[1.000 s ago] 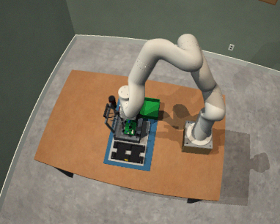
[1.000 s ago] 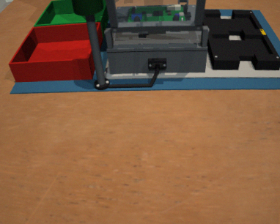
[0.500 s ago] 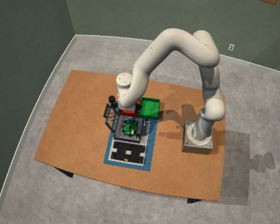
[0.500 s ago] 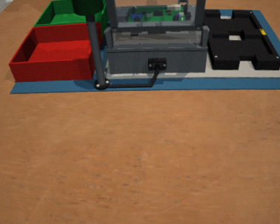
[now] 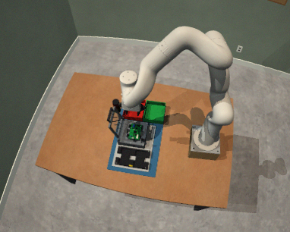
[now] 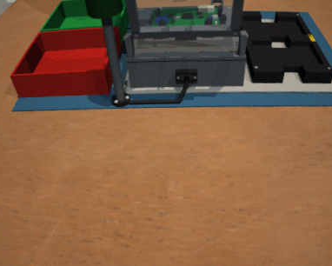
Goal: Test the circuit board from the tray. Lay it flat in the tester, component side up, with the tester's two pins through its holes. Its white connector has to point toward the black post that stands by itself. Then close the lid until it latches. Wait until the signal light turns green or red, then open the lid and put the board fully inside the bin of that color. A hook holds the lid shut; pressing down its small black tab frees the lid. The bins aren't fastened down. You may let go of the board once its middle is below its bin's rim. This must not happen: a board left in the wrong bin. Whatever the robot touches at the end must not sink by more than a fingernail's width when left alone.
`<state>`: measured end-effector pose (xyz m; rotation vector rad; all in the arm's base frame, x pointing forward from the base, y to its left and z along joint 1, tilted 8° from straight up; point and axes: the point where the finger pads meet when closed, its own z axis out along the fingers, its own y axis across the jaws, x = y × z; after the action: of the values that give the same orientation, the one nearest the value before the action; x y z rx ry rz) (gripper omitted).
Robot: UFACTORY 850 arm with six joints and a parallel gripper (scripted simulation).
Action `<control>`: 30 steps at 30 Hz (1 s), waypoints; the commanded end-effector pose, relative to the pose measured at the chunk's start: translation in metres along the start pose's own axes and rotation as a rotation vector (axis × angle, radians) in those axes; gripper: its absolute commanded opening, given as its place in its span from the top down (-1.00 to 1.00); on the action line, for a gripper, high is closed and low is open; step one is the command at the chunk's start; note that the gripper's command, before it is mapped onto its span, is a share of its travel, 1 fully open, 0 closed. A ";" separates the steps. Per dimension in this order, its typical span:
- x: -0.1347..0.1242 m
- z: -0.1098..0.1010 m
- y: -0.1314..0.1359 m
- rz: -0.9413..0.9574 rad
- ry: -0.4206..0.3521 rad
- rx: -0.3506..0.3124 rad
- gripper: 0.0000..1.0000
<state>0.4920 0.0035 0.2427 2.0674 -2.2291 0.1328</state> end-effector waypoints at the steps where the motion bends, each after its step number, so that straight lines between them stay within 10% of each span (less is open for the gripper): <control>1: 0.000 -0.001 -0.001 0.000 0.000 0.002 -0.03; 11: 0.000 -0.001 -0.009 0.000 0.000 0.002 -0.03; 30: 0.000 -0.002 -0.133 0.000 0.000 0.002 -0.03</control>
<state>0.5954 -0.0045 0.2434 2.0702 -2.2321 0.1401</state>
